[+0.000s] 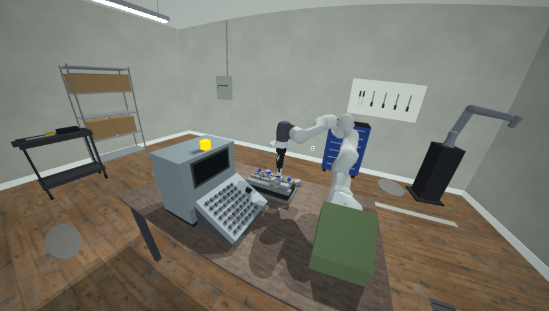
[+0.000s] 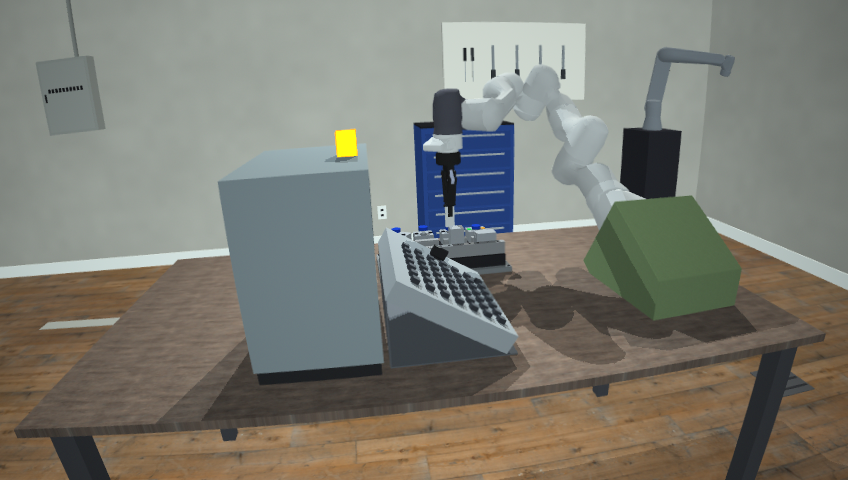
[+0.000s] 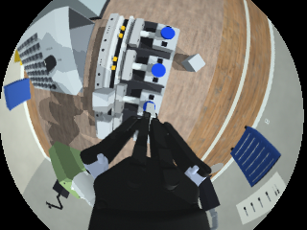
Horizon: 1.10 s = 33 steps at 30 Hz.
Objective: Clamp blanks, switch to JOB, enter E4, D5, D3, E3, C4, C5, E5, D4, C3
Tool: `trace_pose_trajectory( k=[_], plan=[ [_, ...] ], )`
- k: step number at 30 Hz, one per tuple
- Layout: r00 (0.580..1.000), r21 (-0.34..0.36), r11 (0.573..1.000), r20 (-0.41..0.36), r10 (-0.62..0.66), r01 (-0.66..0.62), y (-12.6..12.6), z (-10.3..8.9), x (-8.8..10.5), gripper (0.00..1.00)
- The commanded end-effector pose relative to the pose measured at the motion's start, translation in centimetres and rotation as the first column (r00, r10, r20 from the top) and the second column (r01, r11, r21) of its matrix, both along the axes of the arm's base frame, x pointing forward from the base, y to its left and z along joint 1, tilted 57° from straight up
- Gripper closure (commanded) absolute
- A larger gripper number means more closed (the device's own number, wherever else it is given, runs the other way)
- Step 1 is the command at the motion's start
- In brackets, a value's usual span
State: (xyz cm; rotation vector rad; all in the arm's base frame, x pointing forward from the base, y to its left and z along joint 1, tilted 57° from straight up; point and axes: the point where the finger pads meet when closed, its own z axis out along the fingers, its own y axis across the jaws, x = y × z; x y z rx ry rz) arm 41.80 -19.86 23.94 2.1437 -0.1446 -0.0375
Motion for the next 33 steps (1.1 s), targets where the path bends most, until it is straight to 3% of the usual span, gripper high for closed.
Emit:
trace_pose_trajectory(
  k=[1,33],
  plan=[
    [1.000,-0.001,1.000,0.002,-0.001,0.001,-0.35,-0.30,0.02,1.00],
    [1.000,-0.001,1.000,0.002,-0.001,0.001,0.21,0.06,0.08,1.00]
  ],
)
